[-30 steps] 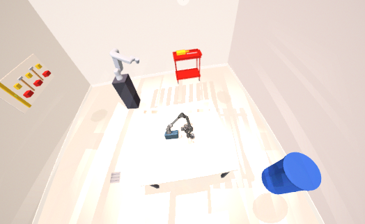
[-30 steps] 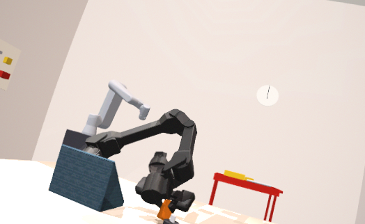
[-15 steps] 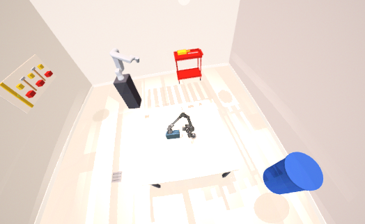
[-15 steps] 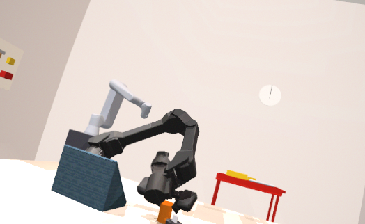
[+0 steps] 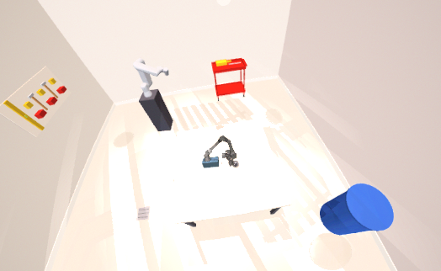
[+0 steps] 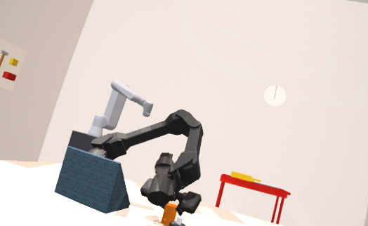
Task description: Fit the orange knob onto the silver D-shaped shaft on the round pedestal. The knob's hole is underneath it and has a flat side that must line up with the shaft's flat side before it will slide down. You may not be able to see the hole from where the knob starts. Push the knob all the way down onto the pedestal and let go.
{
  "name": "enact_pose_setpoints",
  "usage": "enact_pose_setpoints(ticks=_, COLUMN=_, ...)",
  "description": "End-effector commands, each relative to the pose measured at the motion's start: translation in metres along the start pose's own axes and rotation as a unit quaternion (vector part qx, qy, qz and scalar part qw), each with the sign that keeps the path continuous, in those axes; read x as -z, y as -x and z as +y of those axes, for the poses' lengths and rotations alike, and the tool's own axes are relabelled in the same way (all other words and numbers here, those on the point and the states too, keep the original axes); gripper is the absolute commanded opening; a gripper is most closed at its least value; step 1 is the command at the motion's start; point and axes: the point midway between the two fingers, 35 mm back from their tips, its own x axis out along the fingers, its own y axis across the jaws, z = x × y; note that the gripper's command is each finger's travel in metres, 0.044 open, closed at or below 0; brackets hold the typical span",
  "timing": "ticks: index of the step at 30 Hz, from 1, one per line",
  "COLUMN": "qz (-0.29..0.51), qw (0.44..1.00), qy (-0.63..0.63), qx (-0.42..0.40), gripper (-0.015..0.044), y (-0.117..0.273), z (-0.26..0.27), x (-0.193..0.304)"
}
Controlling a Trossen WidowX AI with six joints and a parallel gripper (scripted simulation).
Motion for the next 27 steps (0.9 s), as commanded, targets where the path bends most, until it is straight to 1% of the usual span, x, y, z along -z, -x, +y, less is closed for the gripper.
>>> enact_pose_setpoints(ticks=1, qz=0.0, qw=1.0, qy=0.0, qx=0.0, gripper=0.026, y=0.0, z=0.0, x=0.0)
enact_pose_setpoints(ticks=3, qz=0.0, qw=1.0, qy=0.0, qx=0.0, gripper=0.026, y=0.0, z=0.0, x=0.0)
enact_pose_setpoints(ticks=10, qz=0.0, qw=1.0, qy=0.0, qx=0.0, gripper=0.044, y=0.0, z=0.0, x=0.0)
enact_pose_setpoints(ticks=16, qz=0.002, qw=1.0, qy=0.001, qx=-0.002, gripper=0.044, y=0.001, z=0.0, x=-0.001)
enact_pose_setpoints(ticks=18, qz=0.011, qw=1.0, qy=-0.002, qx=0.001, gripper=0.044, y=0.013, z=-0.001, x=-0.014)
enact_pose_setpoints(ticks=22, qz=0.042, qw=0.999, qy=-0.022, qx=0.026, gripper=0.044, y=0.05, z=0.0, x=-0.053)
enact_pose_setpoints(ticks=24, qz=0.048, qw=0.998, qy=-0.028, qx=0.032, gripper=0.044, y=0.057, z=0.001, x=-0.059)
enact_pose_setpoints(ticks=27, qz=0.048, qw=0.998, qy=-0.028, qx=0.032, gripper=0.044, y=0.057, z=0.001, x=-0.059)
